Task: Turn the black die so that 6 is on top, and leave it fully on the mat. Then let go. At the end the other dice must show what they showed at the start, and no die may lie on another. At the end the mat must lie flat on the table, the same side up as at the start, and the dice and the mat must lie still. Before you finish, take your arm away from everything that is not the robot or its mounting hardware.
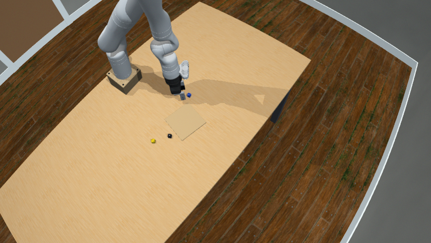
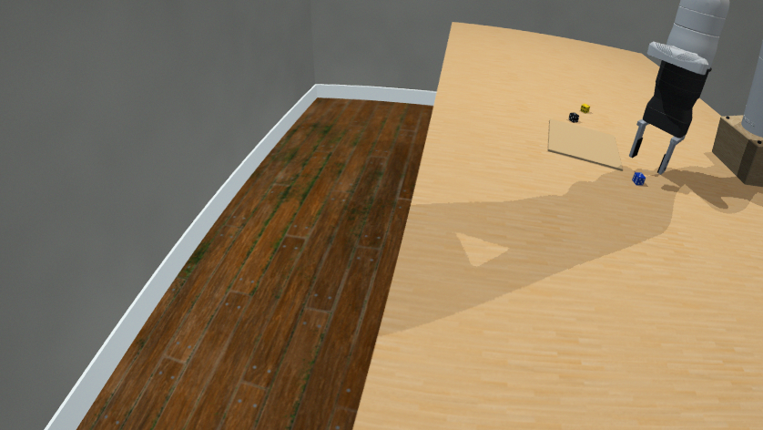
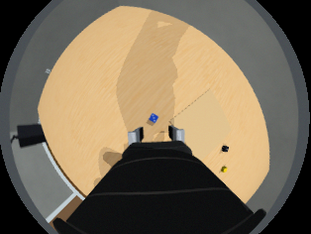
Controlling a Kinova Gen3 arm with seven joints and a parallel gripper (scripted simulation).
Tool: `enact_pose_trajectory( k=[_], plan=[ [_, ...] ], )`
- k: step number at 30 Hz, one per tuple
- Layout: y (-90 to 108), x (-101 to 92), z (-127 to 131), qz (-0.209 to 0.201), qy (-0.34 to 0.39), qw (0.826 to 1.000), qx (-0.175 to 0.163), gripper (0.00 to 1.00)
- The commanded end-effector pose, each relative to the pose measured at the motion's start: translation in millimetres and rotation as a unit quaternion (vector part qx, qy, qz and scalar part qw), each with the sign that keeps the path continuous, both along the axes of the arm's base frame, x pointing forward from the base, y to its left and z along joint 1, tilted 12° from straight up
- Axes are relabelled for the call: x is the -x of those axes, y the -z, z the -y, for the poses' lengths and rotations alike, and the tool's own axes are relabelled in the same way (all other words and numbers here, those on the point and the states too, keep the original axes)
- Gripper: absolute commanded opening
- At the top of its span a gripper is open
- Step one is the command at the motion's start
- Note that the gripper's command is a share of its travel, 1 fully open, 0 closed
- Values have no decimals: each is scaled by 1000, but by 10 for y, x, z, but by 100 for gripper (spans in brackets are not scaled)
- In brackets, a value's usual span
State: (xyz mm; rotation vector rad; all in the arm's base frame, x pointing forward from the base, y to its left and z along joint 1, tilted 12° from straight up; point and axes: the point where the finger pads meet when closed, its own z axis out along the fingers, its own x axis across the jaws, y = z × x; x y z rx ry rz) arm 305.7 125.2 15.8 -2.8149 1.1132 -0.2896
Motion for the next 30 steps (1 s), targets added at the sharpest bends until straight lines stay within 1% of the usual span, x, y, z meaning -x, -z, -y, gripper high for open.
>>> enact_pose_trajectory(
  k=[1,30],
  plan=[
    [-3,-2,-1,0,0,1000,0,100],
    [-29,4,0,0,0,1000,0,100]
  ],
)
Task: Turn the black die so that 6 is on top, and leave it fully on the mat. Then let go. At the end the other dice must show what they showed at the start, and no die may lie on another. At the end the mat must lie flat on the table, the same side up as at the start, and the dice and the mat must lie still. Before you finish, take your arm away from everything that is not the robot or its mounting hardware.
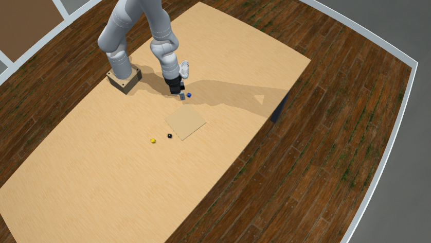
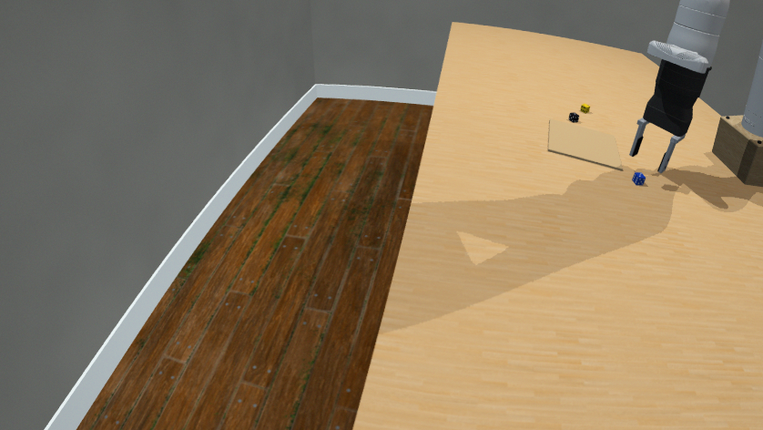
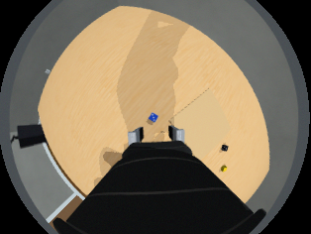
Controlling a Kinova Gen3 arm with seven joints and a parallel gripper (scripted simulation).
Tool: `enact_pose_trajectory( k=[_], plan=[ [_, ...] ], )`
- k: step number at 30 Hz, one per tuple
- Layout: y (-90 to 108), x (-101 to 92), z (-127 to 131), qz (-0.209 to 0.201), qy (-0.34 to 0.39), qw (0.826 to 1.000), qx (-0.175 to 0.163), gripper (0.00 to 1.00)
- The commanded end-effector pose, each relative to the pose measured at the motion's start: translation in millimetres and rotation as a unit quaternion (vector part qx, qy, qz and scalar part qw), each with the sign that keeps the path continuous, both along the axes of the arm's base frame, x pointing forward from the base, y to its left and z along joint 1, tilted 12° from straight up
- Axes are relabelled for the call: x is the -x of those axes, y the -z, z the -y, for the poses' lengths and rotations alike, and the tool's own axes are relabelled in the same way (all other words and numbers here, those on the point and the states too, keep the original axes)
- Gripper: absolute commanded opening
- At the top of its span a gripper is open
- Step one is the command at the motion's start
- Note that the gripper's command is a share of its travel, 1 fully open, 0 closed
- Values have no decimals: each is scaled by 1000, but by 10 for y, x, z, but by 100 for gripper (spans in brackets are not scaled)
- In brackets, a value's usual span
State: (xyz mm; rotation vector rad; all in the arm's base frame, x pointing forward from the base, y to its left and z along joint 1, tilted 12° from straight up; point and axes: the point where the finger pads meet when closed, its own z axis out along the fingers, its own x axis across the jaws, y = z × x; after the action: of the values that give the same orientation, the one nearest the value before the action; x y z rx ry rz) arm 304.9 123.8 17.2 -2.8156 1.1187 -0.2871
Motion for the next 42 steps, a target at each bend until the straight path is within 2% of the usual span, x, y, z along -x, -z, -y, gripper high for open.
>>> enact_pose_trajectory(
  k=[1,18,42],
  plan=[
    [-15,-5,-14,2,-2,1000,-1,100],
    [-147,24,-11,2,-2,1000,-1,100],
    [-432,87,-5,2,-2,1000,-1,100]
  ],
)
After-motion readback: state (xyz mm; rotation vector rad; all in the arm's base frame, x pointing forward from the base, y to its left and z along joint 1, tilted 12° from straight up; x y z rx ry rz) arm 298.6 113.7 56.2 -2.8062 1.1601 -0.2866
